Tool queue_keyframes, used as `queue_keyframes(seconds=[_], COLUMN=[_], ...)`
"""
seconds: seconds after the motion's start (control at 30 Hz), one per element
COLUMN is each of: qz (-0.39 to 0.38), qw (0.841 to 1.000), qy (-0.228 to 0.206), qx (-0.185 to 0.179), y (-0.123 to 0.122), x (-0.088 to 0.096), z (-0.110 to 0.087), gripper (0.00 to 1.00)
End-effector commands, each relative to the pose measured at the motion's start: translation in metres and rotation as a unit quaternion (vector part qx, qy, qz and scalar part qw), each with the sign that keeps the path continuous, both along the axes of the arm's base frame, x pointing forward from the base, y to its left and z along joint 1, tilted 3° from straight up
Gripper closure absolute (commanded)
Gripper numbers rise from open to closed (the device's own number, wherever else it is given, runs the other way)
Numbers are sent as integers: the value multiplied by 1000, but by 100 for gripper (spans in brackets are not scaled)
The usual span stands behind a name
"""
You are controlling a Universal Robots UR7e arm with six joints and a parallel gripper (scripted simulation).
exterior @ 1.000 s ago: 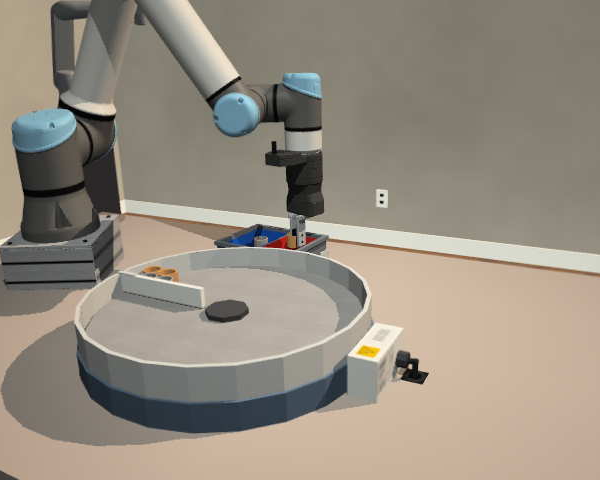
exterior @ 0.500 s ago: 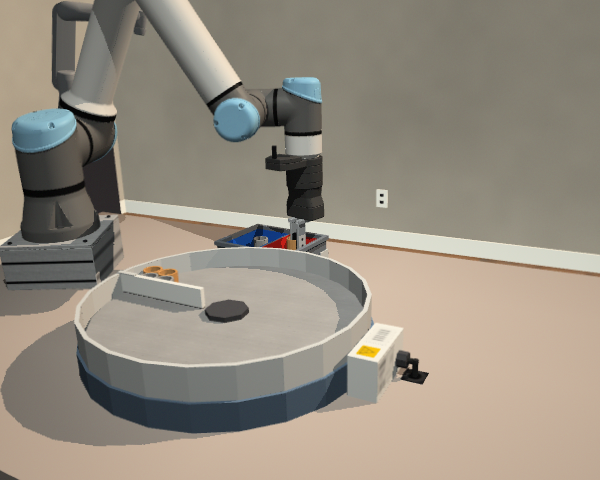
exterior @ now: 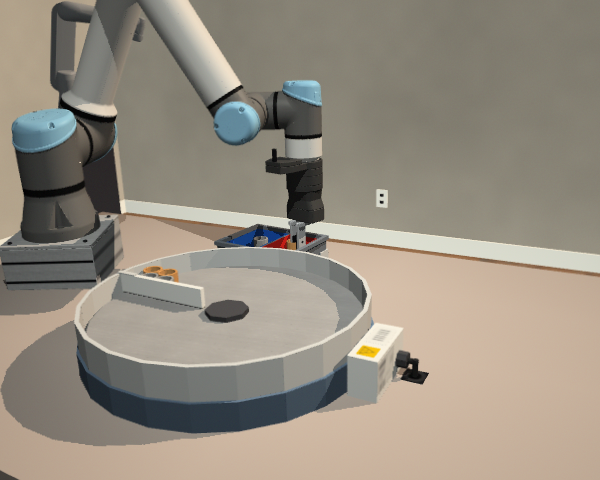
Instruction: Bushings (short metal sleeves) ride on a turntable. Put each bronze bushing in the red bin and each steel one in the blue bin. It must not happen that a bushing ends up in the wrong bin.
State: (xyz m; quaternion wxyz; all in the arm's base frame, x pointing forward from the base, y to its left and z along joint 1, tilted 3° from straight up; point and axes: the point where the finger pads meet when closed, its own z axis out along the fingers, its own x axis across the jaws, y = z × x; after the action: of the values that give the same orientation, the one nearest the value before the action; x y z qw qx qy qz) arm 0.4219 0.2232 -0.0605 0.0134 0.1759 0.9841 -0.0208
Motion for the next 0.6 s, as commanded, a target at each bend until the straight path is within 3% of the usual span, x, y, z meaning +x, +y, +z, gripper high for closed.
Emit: queue_keyframes(seconds=[0.0, 0.57], qz=[0, 0], qw=[1000, 1000], qy=[-1, -1], qx=[0, 0], y=[0, 0], x=[1, 1], z=[-4, -6], gripper=[100, 100])
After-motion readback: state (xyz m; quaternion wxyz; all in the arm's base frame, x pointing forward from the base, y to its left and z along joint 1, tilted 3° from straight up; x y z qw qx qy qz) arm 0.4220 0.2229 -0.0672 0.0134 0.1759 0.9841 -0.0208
